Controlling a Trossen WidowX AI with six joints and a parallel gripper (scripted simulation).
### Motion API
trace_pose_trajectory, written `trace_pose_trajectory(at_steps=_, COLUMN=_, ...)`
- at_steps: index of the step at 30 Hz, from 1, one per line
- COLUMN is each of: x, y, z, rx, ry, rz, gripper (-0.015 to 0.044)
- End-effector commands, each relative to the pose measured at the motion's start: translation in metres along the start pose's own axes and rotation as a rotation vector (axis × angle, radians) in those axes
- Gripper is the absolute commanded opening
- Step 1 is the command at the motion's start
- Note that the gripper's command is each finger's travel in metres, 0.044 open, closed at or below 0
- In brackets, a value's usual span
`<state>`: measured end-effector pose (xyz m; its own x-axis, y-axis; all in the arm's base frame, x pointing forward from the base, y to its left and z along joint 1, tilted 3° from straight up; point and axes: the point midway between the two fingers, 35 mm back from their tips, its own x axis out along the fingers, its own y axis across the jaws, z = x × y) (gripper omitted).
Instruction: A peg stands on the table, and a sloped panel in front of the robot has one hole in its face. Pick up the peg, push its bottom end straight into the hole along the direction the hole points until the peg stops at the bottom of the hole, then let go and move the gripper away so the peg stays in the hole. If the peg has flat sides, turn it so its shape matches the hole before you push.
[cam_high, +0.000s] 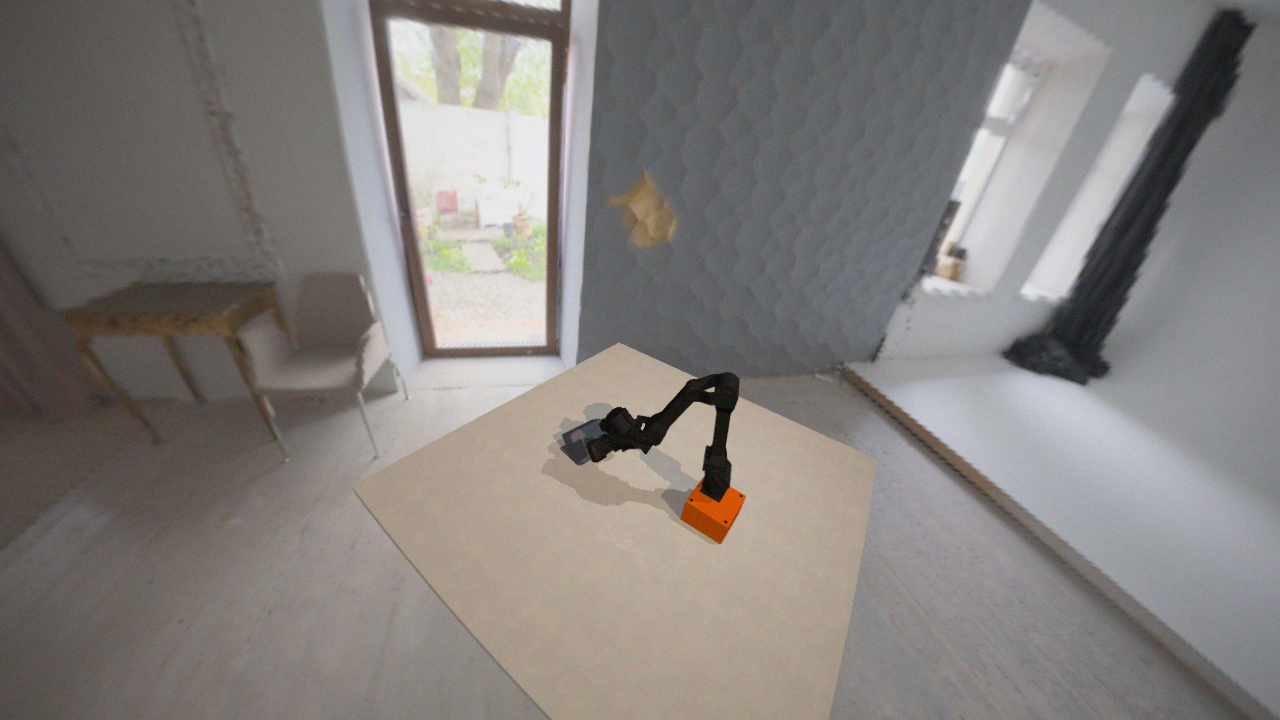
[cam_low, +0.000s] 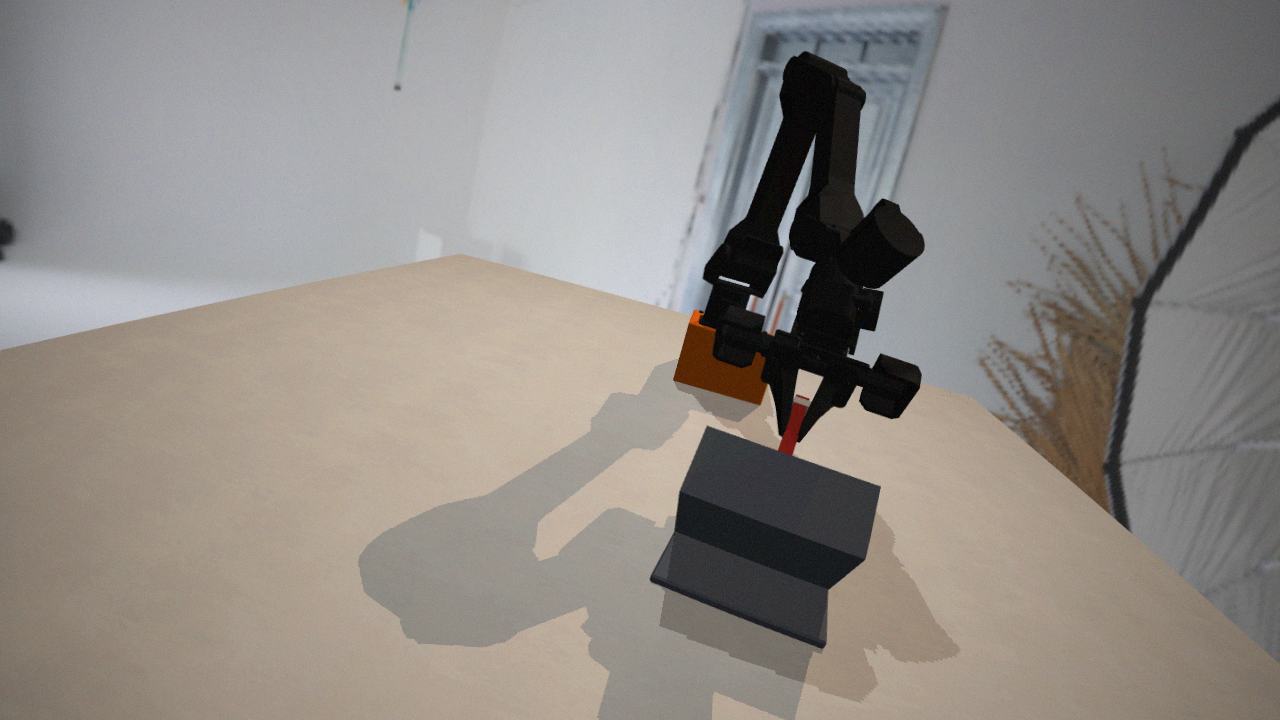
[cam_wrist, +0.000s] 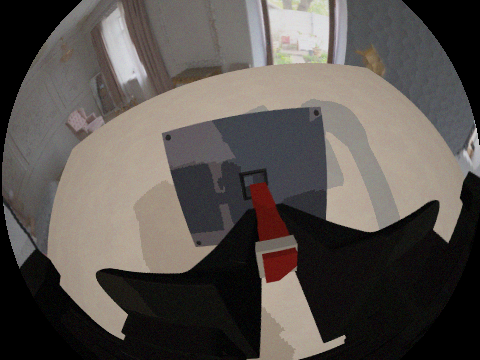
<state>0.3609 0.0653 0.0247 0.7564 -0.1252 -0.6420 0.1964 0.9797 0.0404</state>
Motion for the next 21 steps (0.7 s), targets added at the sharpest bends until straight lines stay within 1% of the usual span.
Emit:
trace_pose_trajectory(at_steps=1, x=-0.0003, y=-0.0004, z=-0.001, rx=-0.001, ry=0.002, rz=-0.001, gripper=0.0)
trace_pose_trajectory(at_steps=21, x=-0.0003, y=0.0022, z=0.0048, rx=-0.001, ry=0.002, rz=-0.001, gripper=0.0)
